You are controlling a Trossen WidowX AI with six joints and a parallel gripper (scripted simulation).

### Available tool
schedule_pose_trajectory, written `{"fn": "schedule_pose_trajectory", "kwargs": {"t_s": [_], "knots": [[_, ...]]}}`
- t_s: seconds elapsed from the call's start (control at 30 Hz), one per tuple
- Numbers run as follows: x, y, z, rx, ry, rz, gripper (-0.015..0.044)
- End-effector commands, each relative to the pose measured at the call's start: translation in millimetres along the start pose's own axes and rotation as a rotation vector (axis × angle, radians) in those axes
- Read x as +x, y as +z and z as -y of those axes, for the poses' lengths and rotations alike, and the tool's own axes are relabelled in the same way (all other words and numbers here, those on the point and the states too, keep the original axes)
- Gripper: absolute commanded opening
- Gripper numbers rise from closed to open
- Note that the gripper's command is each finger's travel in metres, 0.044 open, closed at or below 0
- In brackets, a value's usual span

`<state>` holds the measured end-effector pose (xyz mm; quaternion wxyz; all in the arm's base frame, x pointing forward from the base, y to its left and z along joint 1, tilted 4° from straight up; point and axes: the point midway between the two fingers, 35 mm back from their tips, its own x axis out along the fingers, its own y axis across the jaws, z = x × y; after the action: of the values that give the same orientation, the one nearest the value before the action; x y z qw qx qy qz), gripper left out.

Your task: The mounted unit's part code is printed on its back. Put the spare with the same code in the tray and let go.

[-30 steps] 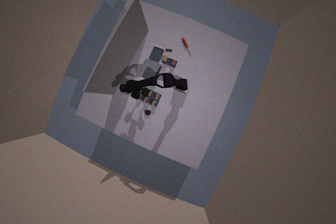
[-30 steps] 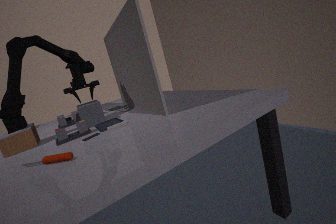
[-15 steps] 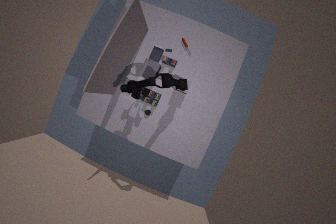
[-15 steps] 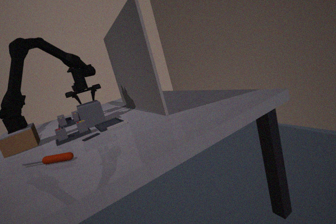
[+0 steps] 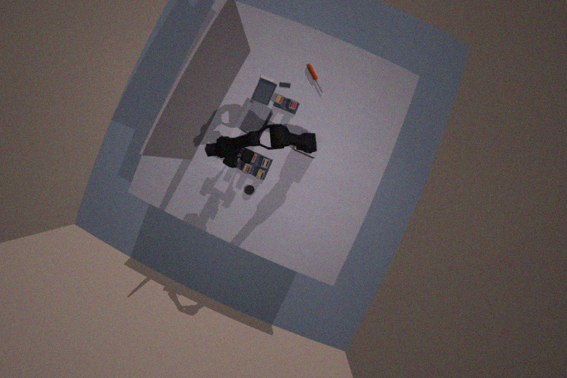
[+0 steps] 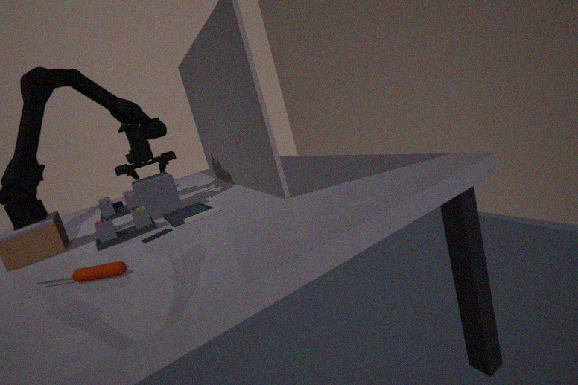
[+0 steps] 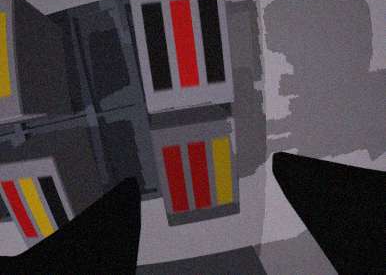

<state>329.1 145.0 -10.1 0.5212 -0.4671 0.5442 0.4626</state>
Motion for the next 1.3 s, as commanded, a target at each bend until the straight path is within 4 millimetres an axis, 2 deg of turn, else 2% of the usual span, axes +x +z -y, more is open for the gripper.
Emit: {"fn": "schedule_pose_trajectory", "kwargs": {"t_s": [0.0,0.5,0.77,0.97,1.2,1.27], "knots": [[8.5,0.4,-1.2,-0.003,0.004,0.002,0.0300],[32.5,0.1,-3.5,-0.003,0.005,0.002,0.0300],[33.6,0.0,-3.7,-0.003,0.005,0.002,0.0300],[32.5,-0.7,-3.4,-0.002,0.004,-0.002,0.0142],[32.5,-0.7,-3.4,-0.002,0.004,-0.002,0.0096],[32.5,-0.7,-3.4,-0.002,0.004,-0.002,0.0043]]}}
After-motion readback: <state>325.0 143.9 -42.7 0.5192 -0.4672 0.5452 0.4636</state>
